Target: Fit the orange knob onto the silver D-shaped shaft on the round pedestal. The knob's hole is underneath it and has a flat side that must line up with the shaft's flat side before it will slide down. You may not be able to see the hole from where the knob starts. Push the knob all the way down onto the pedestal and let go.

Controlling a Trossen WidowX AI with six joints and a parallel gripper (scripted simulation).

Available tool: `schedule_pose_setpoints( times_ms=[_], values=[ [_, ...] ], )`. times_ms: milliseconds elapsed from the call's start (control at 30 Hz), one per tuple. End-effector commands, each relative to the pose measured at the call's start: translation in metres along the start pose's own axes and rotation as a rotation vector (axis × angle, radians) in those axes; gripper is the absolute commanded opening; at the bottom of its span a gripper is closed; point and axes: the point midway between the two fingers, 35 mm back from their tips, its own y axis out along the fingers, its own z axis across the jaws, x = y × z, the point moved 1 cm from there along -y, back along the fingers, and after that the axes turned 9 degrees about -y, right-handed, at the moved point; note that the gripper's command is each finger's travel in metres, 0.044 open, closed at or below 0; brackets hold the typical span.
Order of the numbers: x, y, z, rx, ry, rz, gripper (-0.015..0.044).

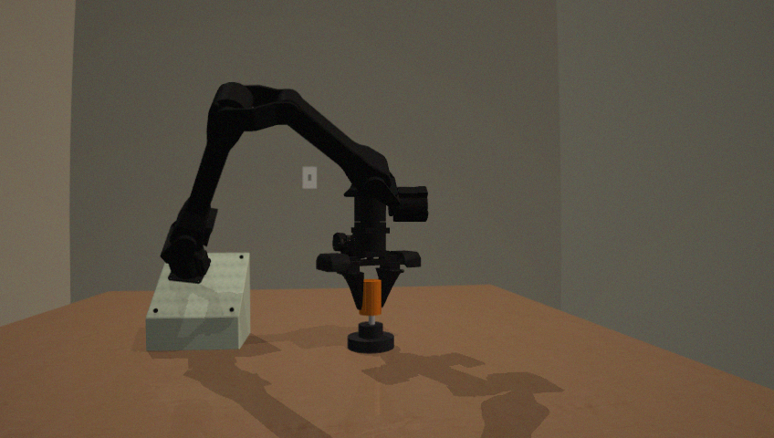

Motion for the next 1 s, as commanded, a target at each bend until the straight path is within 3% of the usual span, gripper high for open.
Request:
schedule_pose_setpoints(
  times_ms=[0, 967],
  values=[
    [-0.0023, -0.002, 0.0002, -0.002, -0.001, 0.003, 0.0],
    [-0.0007, 0.0014, 0.0, -0.002, -0.001, 0.003, 0.0]
  ],
)
